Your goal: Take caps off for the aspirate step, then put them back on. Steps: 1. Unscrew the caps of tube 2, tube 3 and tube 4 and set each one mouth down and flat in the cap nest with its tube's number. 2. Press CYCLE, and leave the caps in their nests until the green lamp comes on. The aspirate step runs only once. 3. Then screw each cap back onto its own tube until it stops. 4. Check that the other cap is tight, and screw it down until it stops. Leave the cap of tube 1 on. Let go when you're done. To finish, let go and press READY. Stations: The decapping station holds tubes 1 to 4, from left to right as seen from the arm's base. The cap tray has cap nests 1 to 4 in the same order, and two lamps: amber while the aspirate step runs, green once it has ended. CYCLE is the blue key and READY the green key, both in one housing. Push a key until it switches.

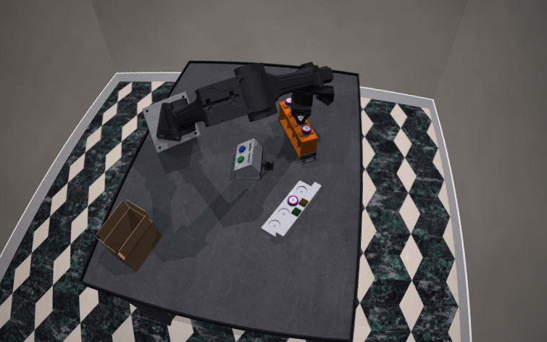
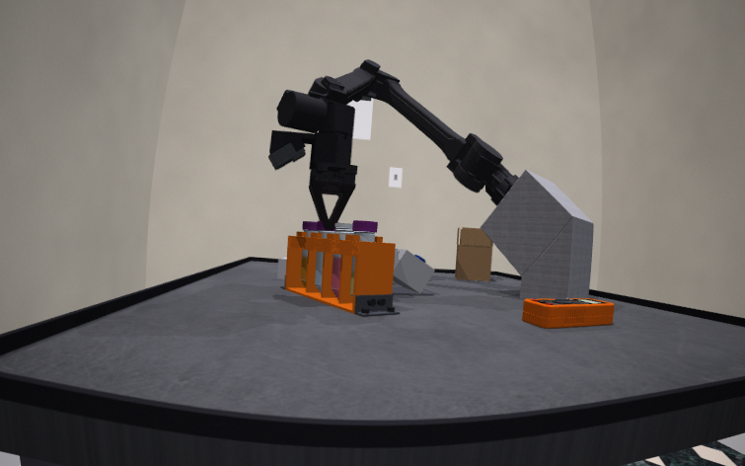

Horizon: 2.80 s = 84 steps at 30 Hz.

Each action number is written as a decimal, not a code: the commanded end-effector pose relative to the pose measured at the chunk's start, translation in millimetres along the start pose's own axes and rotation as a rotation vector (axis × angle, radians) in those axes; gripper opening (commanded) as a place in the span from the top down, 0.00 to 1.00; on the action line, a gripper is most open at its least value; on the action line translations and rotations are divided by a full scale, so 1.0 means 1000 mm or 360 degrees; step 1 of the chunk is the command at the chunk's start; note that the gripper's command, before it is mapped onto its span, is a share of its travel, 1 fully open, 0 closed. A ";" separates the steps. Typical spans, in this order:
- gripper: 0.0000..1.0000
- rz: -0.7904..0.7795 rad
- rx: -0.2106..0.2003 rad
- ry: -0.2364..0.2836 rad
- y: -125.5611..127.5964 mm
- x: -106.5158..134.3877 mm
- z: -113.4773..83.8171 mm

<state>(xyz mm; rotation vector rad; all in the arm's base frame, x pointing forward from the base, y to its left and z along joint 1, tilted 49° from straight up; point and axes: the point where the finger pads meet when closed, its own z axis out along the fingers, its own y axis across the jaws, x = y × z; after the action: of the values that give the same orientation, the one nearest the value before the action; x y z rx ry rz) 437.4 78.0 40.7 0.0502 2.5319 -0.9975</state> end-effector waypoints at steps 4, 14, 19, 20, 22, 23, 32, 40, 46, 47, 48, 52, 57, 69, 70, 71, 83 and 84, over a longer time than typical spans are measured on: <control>1.00 -0.0634 -0.0016 -0.0017 0.001 0.000 -0.001; 1.00 -0.1333 -0.0011 -0.0021 0.001 -0.001 -0.001; 1.00 -0.1585 -0.0010 -0.0022 0.000 -0.001 -0.001; 1.00 -0.1665 -0.0010 -0.0023 0.000 -0.001 -0.002; 1.00 -0.1823 -0.0009 -0.0024 0.000 -0.001 -0.002; 1.00 -0.1898 -0.0008 -0.0024 0.000 -0.001 -0.002; 1.00 -0.2449 -0.0004 -0.0026 0.000 -0.001 -0.002; 1.00 -0.3012 0.0001 -0.0028 0.000 -0.001 -0.002; 1.00 -0.3414 0.0005 -0.0030 0.000 -0.001 -0.003; 1.00 -0.3491 0.0006 -0.0031 0.000 -0.001 -0.003; 1.00 -0.3558 0.0007 -0.0031 0.000 -0.001 -0.003; 1.00 -0.3561 0.0005 -0.0028 0.001 -0.001 -0.002; 1.00 -0.3546 0.0013 -0.0030 0.002 -0.007 -0.005; 0.51 -0.3546 0.0014 -0.0030 0.002 -0.007 -0.005; 0.51 -0.3546 0.0014 -0.0030 0.002 -0.007 -0.005; 0.51 -0.3396 -0.0005 -0.0012 0.000 0.001 0.002; 0.51 -0.2483 -0.0002 0.0008 0.001 -0.004 0.001; 0.51 -0.2483 -0.0002 0.0008 0.001 -0.004 0.001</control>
<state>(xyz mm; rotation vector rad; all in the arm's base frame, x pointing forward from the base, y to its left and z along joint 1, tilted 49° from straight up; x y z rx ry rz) 439.4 80.8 40.3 -2.3168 2.0830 -1.3420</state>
